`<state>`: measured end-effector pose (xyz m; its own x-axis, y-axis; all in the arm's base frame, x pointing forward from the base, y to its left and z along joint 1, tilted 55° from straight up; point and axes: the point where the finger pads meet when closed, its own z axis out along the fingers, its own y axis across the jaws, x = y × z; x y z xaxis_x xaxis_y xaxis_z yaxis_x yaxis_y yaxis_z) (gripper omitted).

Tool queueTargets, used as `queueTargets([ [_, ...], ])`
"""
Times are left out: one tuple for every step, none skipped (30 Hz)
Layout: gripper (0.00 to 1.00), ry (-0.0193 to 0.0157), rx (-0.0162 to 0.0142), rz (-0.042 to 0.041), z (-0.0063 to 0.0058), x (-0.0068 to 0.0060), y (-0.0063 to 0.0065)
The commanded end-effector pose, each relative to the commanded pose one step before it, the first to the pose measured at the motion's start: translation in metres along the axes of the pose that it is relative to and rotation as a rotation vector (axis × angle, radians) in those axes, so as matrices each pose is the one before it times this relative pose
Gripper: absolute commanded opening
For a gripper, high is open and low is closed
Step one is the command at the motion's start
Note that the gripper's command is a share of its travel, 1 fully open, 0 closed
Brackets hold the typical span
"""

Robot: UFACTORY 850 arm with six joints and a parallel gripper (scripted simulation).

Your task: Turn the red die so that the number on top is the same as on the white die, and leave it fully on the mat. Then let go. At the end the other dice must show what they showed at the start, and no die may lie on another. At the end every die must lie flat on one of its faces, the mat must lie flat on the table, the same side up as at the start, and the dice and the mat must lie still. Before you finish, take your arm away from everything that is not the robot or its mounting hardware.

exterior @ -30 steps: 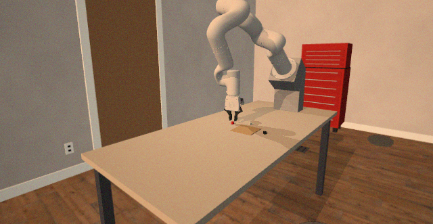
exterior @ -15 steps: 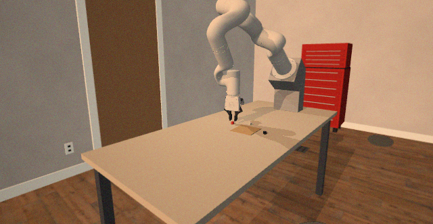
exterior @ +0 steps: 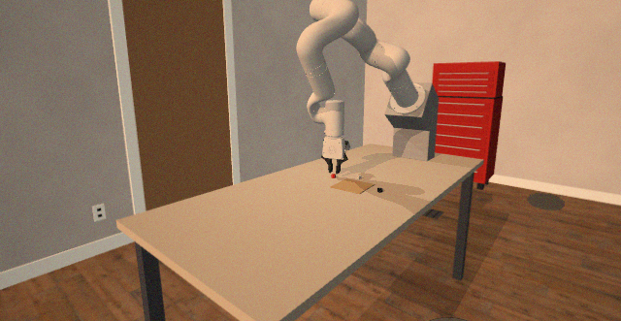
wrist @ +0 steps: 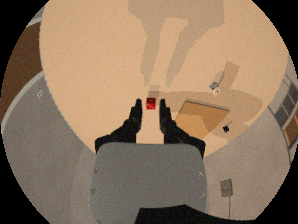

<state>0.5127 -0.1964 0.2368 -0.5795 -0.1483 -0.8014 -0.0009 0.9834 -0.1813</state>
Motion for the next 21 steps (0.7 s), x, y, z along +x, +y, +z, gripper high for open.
queueTargets([
  [0.31,-0.00027,0.00033,0.00002,-0.00019,-0.00012,-0.00013],
  [0.31,0.00000,0.00000,0.00000,0.00000,0.00000,0.00000],
  [0.31,0.00000,0.00000,0.00000,0.00001,0.00000,0.00000],
  [0.31,0.00000,0.00000,0.00000,0.00004,0.00000,0.00000],
  [0.31,0.00000,0.00000,0.00000,0.00011,0.00000,0.00000],
  [0.31,0.00000,0.00000,0.00000,0.00020,0.00000,0.00000],
  [0.31,0.00000,0.00000,0.00000,0.00031,0.00000,0.00000],
  [0.31,0.00000,0.00000,0.00000,0.00043,0.00000,0.00000],
  [0.31,0.00000,0.00000,0.00000,0.00055,0.00000,0.00000],
  [0.31,0.00000,0.00000,0.00000,0.00068,0.00000,0.00000],
  [0.31,0.00000,0.00000,0.00000,0.00079,0.00000,0.00000],
  [0.31,0.00000,0.00000,0.00000,0.00000,0.00000,0.00000],
  [0.31,0.00000,0.00000,0.00000,0.00000,0.00000,0.00000],
  [0.31,0.00000,0.00000,0.00000,0.00090,0.00000,0.00000],
  [0.31,0.00000,0.00000,0.00000,0.00100,0.00000,0.00000],
  [0.31,0.00000,0.00000,0.00000,0.00108,-0.00001,0.00000],
  [0.31,0.00000,0.00000,0.00000,0.00115,0.00000,0.00000],
  [0.31,0.00000,0.00000,0.00000,0.00119,0.00000,0.00000],
  [0.31,0.00000,0.00000,0.00000,0.00121,0.00001,0.00000],
  [0.31,0.00000,0.00000,0.00000,0.00122,-0.00001,0.00000],
  [0.31,0.00000,0.00000,0.00000,0.00120,0.00000,0.00000],
])
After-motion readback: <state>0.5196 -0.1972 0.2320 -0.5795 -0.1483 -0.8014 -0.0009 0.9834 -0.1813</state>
